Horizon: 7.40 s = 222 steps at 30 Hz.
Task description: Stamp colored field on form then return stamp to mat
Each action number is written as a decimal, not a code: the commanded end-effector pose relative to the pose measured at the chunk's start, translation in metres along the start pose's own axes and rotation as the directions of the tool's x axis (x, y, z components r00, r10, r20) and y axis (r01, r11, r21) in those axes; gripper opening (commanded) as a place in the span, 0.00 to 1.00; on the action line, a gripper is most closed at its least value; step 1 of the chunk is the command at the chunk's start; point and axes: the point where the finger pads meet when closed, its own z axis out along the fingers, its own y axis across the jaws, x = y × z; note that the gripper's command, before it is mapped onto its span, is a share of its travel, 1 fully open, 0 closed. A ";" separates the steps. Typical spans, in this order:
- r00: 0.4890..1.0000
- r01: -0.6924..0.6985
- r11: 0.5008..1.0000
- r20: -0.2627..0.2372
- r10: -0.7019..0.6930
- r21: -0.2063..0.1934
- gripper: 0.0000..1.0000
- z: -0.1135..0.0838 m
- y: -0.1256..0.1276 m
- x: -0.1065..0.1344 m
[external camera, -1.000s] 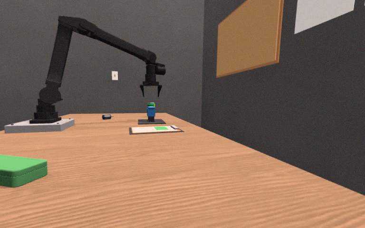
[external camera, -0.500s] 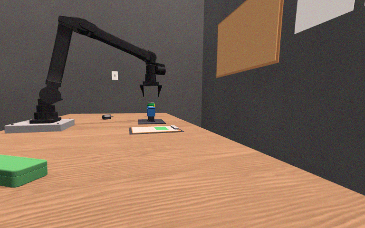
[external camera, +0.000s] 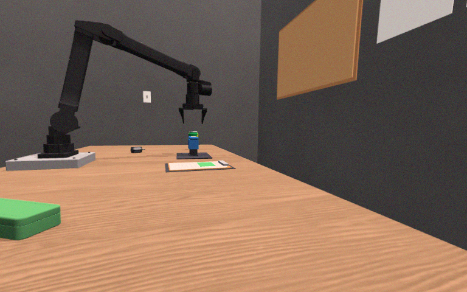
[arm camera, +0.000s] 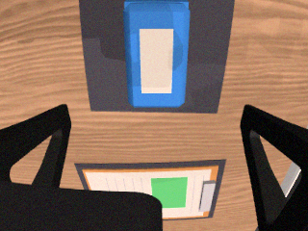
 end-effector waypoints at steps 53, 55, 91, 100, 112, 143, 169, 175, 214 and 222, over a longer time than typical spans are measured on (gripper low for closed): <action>0.021 -1.000 0.021 0.031 0.999 0.014 1.00 -0.058 -0.056 0.317; 0.021 -1.000 0.021 0.015 1.000 0.009 1.00 -0.051 -0.051 0.316; 0.033 -0.999 0.032 0.014 0.999 0.007 1.00 -0.050 -0.052 0.309; 0.032 -0.999 0.032 -0.003 0.999 0.002 1.00 -0.025 -0.047 0.308; 0.028 -0.999 0.026 0.095 0.995 0.030 1.00 0.040 -0.066 0.319; 0.029 -1.000 0.029 0.004 1.000 0.004 1.00 0.079 -0.047 0.313; 0.204 -0.979 0.202 0.065 0.977 0.033 1.00 0.029 -0.061 0.316; 0.536 -0.844 0.534 0.042 0.843 0.049 1.00 -0.007 -0.062 0.313; 1.000 0.017 1.000 -0.003 -0.017 0.010 1.00 -0.048 -0.051 0.306; 1.000 0.017 1.000 -0.003 -0.017 0.010 1.00 -0.048 -0.051 0.306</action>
